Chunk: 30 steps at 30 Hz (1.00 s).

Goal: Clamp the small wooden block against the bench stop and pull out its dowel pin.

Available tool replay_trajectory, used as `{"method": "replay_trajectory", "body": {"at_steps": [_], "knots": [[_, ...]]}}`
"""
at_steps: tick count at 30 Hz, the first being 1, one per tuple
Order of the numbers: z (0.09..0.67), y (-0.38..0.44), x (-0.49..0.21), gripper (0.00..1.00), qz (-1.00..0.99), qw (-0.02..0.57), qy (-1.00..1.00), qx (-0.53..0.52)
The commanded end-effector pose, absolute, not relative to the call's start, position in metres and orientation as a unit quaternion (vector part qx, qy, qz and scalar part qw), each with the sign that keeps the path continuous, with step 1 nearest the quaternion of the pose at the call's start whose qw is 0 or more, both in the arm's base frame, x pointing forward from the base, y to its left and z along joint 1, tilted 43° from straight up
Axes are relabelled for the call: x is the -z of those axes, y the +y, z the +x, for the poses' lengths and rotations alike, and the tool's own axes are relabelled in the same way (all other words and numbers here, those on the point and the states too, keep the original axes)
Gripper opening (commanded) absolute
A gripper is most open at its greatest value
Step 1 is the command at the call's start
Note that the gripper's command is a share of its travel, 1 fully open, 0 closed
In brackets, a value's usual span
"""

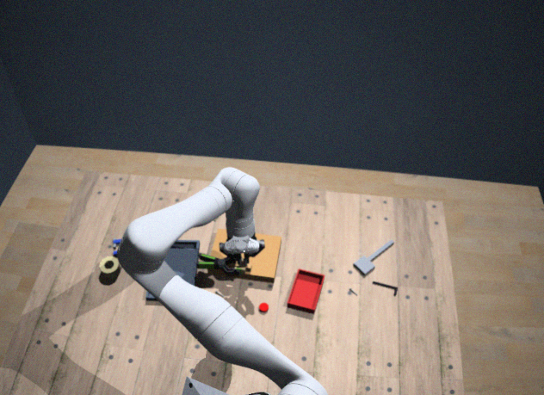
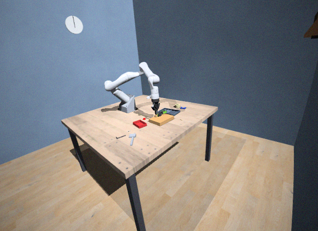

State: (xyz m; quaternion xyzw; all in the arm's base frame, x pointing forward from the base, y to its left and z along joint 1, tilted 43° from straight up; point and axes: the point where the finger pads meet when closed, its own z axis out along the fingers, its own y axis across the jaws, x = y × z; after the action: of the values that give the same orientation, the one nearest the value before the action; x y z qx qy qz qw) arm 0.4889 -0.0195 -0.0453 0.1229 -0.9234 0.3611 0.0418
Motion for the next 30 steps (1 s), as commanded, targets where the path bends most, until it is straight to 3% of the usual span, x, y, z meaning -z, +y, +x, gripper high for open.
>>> {"method": "replay_trajectory", "body": {"at_steps": [1,30], "knots": [[0.4896,-0.0184,0.0446,0.1,0.126,0.042,-0.923,-0.361],[0.4896,-0.0183,0.0445,0.1,0.152,0.052,-0.919,-0.359]]}}
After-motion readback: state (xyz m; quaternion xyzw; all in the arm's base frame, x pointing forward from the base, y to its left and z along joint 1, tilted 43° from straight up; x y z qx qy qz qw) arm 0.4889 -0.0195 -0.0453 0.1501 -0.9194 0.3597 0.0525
